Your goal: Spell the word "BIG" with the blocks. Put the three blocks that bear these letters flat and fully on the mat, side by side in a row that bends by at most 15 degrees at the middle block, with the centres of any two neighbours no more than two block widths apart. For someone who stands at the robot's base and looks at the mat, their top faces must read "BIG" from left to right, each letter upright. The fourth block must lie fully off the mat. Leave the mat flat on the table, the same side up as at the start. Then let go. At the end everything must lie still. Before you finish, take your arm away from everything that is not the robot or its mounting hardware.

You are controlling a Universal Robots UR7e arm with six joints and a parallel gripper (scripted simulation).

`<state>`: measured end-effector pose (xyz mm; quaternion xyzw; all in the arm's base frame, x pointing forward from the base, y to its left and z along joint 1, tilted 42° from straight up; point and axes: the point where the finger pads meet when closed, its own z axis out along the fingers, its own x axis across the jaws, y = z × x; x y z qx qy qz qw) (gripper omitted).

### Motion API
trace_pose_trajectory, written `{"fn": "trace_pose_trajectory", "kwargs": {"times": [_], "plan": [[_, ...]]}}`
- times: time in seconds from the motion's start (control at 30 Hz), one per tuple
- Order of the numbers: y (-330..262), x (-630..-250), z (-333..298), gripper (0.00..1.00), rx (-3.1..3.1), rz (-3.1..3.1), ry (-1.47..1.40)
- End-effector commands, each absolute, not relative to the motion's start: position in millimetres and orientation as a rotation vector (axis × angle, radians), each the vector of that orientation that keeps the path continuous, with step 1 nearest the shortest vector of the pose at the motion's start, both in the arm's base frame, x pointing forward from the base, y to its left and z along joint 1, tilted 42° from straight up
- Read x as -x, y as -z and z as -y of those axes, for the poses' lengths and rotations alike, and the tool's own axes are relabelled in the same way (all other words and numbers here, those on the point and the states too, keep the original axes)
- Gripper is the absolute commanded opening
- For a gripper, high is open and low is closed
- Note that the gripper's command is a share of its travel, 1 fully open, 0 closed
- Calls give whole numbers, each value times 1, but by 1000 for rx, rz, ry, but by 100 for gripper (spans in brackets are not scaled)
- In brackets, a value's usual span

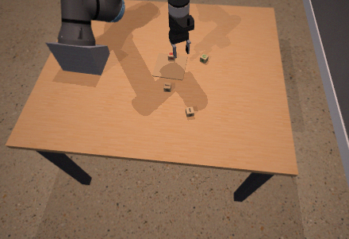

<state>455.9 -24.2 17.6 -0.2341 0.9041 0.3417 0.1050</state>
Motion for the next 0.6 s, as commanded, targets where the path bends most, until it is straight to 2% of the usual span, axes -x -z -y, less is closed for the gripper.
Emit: {"fn": "trace_pose_trajectory", "kwargs": {"times": [0.0, 0.57], "plan": [[-6, -469, 43, 100, 861, -2576, -965], [27, -494, 83, 100, 1233, -2333, -865]]}}
